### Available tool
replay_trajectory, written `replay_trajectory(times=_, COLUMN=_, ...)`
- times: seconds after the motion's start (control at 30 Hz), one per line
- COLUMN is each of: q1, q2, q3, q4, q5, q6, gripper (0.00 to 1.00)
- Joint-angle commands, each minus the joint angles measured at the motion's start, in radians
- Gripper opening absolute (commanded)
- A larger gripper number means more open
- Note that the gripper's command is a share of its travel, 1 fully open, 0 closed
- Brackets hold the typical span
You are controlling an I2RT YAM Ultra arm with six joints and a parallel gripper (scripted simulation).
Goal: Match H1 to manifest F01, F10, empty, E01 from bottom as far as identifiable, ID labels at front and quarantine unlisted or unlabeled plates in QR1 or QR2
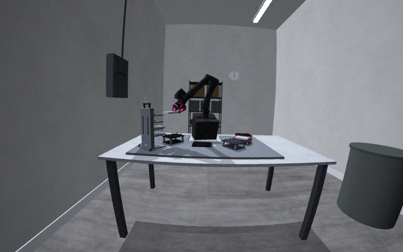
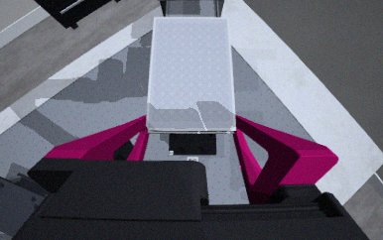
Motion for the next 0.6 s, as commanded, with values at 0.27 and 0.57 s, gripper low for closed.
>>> replay_trajectory(times=0.27, q1=0.019, q2=0.016, q3=0.037, q4=0.024, q5=0.014, q6=0.025, gripper=0.86)
replay_trajectory(times=0.57, q1=0.042, q2=0.04, q3=0.061, q4=0.038, q5=0.031, q6=0.047, gripper=0.86)
